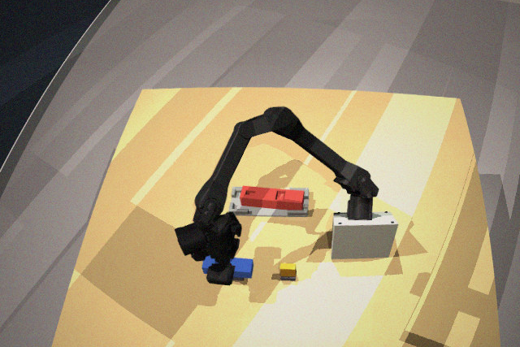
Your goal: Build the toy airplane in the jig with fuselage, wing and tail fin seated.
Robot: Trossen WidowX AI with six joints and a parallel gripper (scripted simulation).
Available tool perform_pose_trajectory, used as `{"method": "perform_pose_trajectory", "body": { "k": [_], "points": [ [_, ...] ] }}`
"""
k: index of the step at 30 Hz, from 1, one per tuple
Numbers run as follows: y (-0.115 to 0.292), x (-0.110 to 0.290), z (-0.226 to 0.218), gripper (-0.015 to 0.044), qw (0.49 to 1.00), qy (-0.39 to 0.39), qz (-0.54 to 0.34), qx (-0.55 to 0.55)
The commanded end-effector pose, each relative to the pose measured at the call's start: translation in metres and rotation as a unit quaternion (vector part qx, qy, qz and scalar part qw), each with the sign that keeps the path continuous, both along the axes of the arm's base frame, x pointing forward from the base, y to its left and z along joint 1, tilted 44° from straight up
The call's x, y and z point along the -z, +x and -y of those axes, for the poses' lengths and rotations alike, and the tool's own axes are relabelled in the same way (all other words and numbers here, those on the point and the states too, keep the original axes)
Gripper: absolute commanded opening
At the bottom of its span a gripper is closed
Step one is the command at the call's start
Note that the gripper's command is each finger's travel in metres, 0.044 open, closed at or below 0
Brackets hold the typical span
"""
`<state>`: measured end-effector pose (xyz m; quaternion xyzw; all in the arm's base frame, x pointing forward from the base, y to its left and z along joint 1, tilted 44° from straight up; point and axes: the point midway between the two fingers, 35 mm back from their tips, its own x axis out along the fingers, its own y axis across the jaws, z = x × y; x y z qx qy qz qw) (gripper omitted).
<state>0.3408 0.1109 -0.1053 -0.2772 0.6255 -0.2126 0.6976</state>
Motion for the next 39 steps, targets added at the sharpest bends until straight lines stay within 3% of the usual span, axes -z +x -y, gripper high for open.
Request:
{"method": "perform_pose_trajectory", "body": {
  "k": [1, 30, 39],
  "points": [
    [0.002, -0.012, -0.014, 0.0000, 1.000, 0.006, 0.006, -0.004],
    [-0.019, -0.080, -0.067, 0.0000, 1.000, -0.017, -0.020, 0.001],
    [-0.018, -0.092, -0.057, 0.0000, 0.998, -0.020, -0.044, -0.027]
  ]
}}
